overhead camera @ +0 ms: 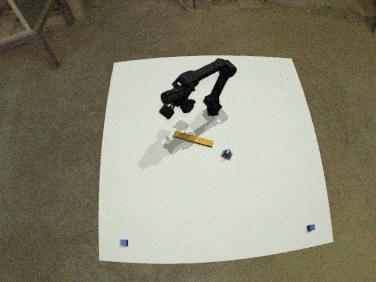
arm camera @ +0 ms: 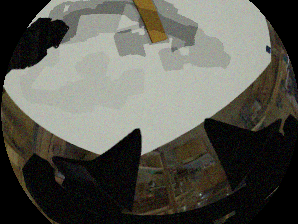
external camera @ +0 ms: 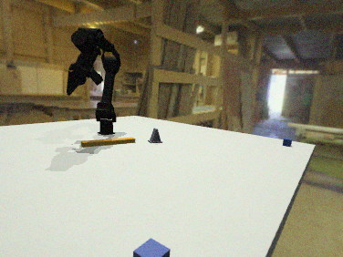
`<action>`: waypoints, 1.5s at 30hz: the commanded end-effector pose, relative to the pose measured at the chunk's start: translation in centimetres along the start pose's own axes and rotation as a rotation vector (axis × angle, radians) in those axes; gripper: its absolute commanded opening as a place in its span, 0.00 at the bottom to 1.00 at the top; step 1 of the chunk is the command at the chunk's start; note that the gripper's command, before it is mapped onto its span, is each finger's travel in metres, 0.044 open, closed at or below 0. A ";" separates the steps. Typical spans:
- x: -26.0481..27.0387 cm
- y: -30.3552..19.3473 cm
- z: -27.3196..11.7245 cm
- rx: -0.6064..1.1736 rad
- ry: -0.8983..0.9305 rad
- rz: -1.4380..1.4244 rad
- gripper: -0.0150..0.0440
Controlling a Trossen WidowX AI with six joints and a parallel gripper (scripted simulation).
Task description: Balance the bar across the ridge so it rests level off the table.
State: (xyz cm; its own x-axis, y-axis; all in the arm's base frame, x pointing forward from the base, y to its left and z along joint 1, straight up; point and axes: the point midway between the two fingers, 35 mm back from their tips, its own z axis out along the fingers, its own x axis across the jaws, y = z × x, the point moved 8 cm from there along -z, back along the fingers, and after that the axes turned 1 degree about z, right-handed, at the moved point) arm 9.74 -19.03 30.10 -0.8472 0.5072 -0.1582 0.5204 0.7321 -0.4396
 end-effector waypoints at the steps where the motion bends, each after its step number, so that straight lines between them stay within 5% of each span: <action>1: -1.2 2.6 2.1 -0.121 0.009 -0.057 0.79; 15: -2.1 11.3 6.5 -0.465 0.090 -0.212 0.79; 45: -1.3 13.9 11.7 -0.468 0.093 -0.215 0.79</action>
State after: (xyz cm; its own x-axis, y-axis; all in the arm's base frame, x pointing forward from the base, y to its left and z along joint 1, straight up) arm 16.85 -14.89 14.61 -0.9398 0.3406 -0.0256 0.3411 0.9399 -0.0160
